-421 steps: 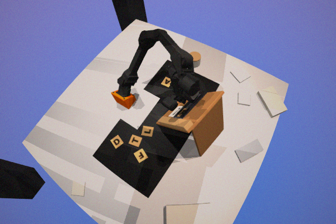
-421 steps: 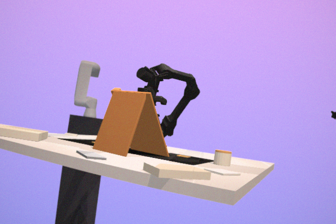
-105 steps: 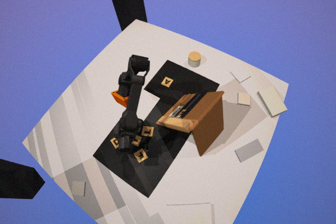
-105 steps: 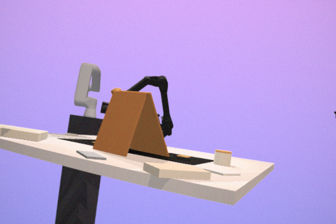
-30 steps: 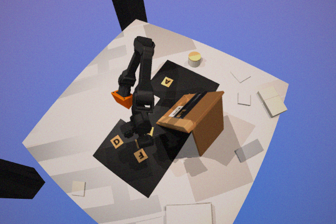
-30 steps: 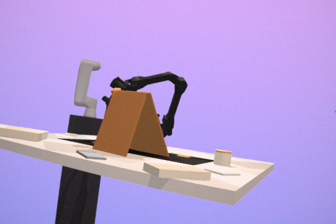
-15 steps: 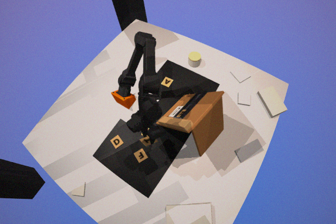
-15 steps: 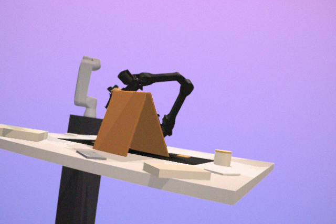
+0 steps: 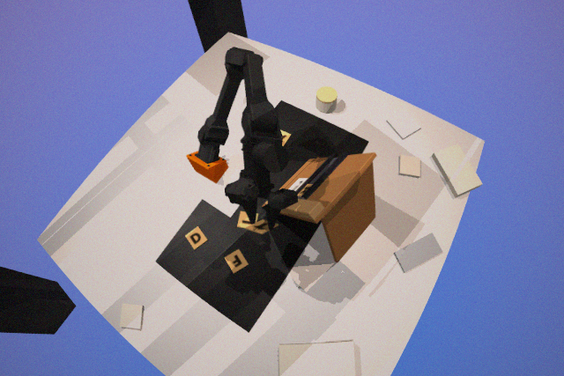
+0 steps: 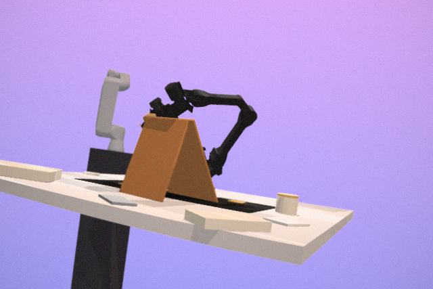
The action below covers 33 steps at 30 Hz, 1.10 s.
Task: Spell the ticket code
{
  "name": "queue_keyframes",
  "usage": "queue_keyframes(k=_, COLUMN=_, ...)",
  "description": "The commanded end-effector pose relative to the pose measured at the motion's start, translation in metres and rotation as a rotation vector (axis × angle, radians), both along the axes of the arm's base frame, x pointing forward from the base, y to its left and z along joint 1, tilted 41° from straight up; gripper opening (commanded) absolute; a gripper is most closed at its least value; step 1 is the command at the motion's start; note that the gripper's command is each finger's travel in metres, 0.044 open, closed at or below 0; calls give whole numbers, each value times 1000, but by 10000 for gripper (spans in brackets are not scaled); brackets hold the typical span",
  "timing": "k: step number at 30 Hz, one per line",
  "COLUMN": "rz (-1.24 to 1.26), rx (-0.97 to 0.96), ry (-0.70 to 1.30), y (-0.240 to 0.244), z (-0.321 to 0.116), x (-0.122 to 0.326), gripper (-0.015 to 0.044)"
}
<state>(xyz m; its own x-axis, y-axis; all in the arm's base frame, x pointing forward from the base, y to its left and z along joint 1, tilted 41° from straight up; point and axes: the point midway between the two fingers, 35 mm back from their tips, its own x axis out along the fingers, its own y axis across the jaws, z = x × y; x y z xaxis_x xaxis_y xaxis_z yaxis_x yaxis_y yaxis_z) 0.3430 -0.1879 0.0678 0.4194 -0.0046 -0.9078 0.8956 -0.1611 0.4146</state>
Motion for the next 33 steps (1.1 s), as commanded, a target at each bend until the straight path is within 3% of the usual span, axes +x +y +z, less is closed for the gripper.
queue_keyframes(k=1, rz=55, rx=-74, ry=-45, y=-1, z=19, x=7, gripper=0)
queue_keyframes(k=15, rz=124, rx=-269, ry=-155, y=-14, z=73, x=21, gripper=0)
queue_keyframes(k=33, rz=370, rx=-390, ry=-302, y=84, z=135, x=54, gripper=0)
